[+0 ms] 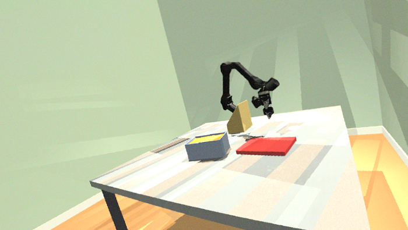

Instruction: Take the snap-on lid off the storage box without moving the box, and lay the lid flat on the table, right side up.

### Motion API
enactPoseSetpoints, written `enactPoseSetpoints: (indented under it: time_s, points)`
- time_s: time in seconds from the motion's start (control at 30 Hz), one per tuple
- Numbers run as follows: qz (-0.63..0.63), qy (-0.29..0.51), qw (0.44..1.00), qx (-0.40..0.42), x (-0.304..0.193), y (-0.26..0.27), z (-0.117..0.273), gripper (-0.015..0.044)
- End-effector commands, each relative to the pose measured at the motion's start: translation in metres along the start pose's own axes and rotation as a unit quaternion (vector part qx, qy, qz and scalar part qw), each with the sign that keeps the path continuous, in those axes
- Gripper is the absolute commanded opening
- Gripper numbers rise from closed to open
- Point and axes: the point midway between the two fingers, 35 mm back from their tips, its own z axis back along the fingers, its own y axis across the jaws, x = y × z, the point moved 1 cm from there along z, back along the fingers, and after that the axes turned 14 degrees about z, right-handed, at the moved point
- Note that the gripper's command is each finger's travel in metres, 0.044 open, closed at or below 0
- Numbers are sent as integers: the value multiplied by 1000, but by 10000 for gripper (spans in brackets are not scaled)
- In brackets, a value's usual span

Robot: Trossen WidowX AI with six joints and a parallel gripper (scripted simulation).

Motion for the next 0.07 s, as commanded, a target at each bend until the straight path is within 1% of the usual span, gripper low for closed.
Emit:
enactPoseSetpoints:
  time_s: [0.0,0.03]
  points:
    - [1,1,1000,-1,0,-1,0,440]
    - [1,1,1000,-1,0,-1,0,440]
